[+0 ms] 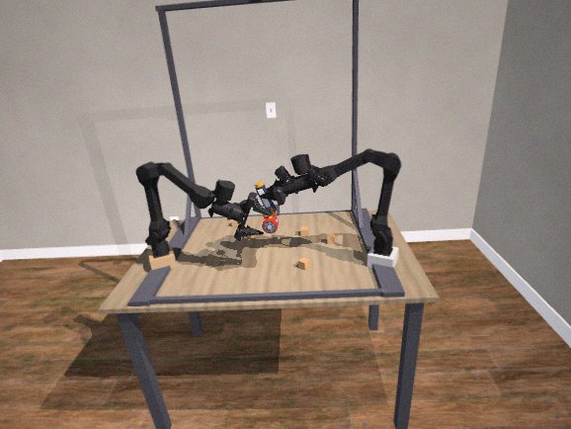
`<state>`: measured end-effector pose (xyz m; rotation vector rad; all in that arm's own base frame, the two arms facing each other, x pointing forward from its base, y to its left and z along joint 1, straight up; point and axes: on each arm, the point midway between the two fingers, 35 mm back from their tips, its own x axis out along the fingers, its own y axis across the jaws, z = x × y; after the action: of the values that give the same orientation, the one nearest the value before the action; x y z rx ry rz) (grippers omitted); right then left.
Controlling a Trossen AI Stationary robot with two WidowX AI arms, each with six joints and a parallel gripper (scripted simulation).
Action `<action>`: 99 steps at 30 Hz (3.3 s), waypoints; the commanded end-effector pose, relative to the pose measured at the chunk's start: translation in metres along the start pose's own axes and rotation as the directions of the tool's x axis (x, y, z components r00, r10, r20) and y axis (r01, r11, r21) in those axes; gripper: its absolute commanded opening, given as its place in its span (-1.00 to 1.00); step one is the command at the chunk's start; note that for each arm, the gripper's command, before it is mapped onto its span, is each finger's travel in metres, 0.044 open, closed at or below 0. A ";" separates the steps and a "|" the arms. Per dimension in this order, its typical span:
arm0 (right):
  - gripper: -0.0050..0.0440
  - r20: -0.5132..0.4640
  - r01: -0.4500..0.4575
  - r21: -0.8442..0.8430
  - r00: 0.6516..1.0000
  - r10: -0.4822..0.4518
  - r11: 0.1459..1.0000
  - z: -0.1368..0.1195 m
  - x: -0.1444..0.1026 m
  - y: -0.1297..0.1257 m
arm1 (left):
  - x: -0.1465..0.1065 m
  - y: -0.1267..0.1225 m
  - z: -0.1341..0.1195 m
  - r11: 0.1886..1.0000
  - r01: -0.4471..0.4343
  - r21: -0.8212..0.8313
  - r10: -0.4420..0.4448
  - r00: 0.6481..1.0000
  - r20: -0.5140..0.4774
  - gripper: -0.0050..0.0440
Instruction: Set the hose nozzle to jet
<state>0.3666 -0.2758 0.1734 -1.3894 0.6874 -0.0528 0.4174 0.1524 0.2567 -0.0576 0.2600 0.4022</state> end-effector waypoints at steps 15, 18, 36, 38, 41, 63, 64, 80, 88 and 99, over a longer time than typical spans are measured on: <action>0.87 0.007 0.020 -0.008 1.000 -0.019 1.000 0.001 -0.031 -0.006 | -0.005 0.000 0.018 1.000 0.000 0.003 -0.001 0.999 0.048 -0.10; 0.87 0.008 0.019 -0.008 1.000 -0.019 1.000 0.002 -0.036 -0.006 | -0.005 0.000 0.018 1.000 0.000 0.003 -0.001 0.999 0.048 -0.10; 0.87 0.009 0.018 -0.008 1.000 -0.018 1.000 0.001 -0.059 -0.005 | -0.005 0.000 0.018 1.000 0.000 0.003 -0.001 0.999 0.048 -0.10; 0.87 0.009 0.017 -0.008 1.000 -0.017 1.000 0.001 -0.062 -0.005 | -0.005 0.000 0.018 1.000 0.000 0.003 -0.001 0.999 0.048 -0.10; 0.87 0.009 0.017 -0.008 1.000 -0.017 1.000 0.001 -0.066 -0.004 | -0.005 0.000 0.018 1.000 0.000 0.003 -0.001 0.999 0.048 -0.10; 0.87 0.009 0.014 -0.007 1.000 -0.014 1.000 0.001 -0.085 -0.003 | -0.005 0.000 0.018 1.000 0.000 0.003 -0.001 0.999 0.048 -0.10; 0.87 0.009 0.014 -0.007 1.000 -0.014 1.000 0.001 -0.085 -0.003 | -0.005 0.000 0.018 1.000 0.000 0.003 -0.001 0.999 0.048 -0.10; 0.87 0.011 0.015 -0.008 1.000 -0.014 1.000 0.002 -0.084 -0.004 | -0.005 0.000 0.018 1.000 0.000 0.003 -0.001 0.999 0.047 -0.10; 0.87 0.011 0.015 -0.008 1.000 -0.015 1.000 0.002 -0.083 -0.005 | -0.005 0.000 0.018 1.000 0.000 0.003 -0.001 0.999 0.047 -0.10; 0.87 0.011 0.016 -0.008 1.000 -0.016 1.000 0.002 -0.083 -0.005 | -0.005 0.000 0.018 1.000 0.000 0.003 -0.001 0.999 0.047 -0.10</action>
<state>0.3008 -0.2403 0.2032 -1.3860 0.6852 -0.0422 0.4174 0.1524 0.2567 -0.0576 0.2600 0.4022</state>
